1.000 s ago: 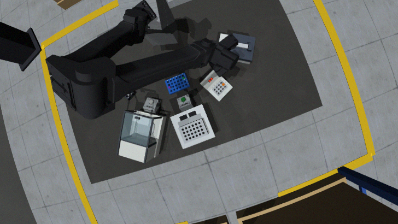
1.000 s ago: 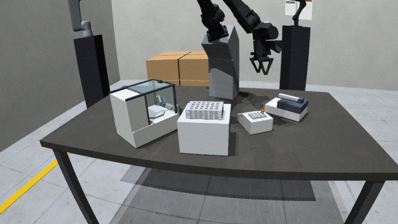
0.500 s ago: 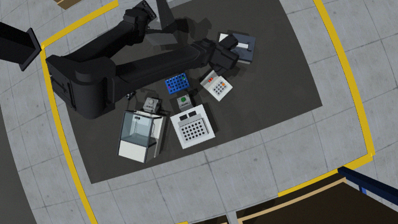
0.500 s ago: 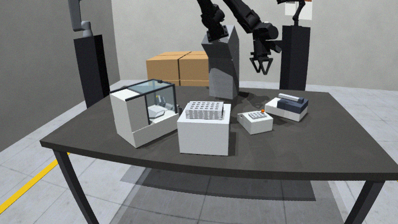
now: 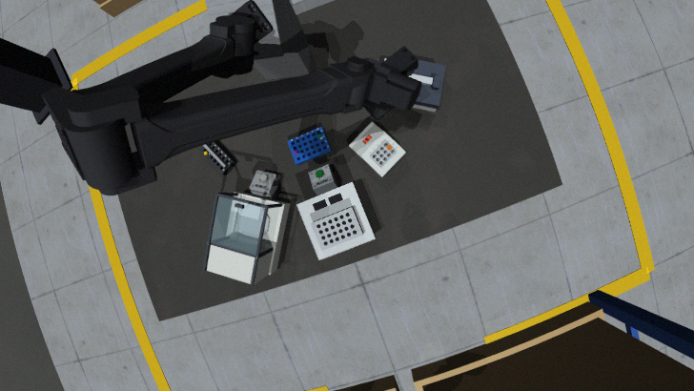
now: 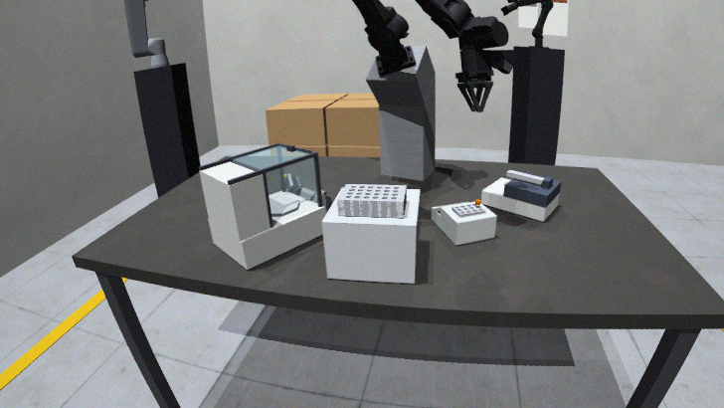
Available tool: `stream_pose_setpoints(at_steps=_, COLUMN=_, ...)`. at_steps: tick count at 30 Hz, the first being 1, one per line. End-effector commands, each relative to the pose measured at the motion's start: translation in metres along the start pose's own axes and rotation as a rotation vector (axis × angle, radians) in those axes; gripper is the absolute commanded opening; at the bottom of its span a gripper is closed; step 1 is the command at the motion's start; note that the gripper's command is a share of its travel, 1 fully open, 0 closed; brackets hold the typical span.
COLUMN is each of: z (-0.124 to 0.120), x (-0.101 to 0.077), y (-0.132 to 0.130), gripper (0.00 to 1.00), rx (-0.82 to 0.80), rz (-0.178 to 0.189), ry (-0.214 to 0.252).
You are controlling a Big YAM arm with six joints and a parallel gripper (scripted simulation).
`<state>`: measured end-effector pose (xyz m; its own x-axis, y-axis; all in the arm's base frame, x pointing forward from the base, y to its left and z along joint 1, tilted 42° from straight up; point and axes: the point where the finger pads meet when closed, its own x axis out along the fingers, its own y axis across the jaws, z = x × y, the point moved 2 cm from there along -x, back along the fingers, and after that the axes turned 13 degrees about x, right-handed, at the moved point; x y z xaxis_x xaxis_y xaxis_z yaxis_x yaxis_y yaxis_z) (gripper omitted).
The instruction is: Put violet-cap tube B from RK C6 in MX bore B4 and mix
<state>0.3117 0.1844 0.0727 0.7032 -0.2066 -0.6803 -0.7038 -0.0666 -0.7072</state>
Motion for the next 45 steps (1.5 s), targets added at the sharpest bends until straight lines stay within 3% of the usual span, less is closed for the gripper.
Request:
stream_pose_setpoints(at_steps=1, z=0.006, x=-0.002, y=-0.008, gripper=0.36, rx=0.031, rz=-0.005, ry=-0.005)
stream_pose_setpoints(at_steps=4, z=0.006, x=-0.002, y=-0.008, gripper=0.36, rx=0.031, rz=-0.005, ry=-0.005)
stream_pose_setpoints(at_steps=5, z=-0.008, x=0.009, y=0.002, gripper=0.36, rx=0.073, rz=0.007, ry=0.014)
stream_pose_setpoints(at_steps=7, z=-0.022, x=0.012, y=-0.001, gripper=0.36, rx=0.149, rz=-0.014, ry=0.004)
stream_pose_setpoints(at_steps=9, z=-0.024, x=0.013, y=0.000, gripper=0.36, rx=0.149, rz=-0.014, ry=0.004)
stream_pose_setpoints(at_steps=15, z=-0.066, x=0.036, y=0.010, gripper=0.36, rx=0.346, rz=-0.015, ry=0.024)
stream_pose_setpoints(at_steps=19, z=-0.073, x=0.042, y=0.015, gripper=0.36, rx=0.405, rz=-0.007, ry=0.036)
stream_pose_setpoints(at_steps=28, z=-0.129, x=0.073, y=0.035, gripper=0.36, rx=0.693, rz=0.006, ry=0.074)
stream_pose_setpoints(at_steps=35, z=-0.149, x=0.084, y=0.040, gripper=0.36, rx=0.858, rz=0.008, ry=0.091)
stream_pose_setpoints(at_steps=38, z=-0.170, x=0.094, y=0.048, gripper=0.36, rx=0.957, rz=0.012, ry=0.103)
stream_pose_setpoints(at_steps=40, z=-0.170, x=0.096, y=0.041, gripper=0.36, rx=1.027, rz=0.002, ry=0.104)
stream_pose_setpoints(at_steps=43, z=-0.191, x=0.104, y=0.055, gripper=0.36, rx=1.122, rz=0.015, ry=0.122)
stream_pose_setpoints(at_steps=45, z=-0.191, x=0.105, y=0.051, gripper=0.36, rx=1.190, rz=0.009, ry=0.125)
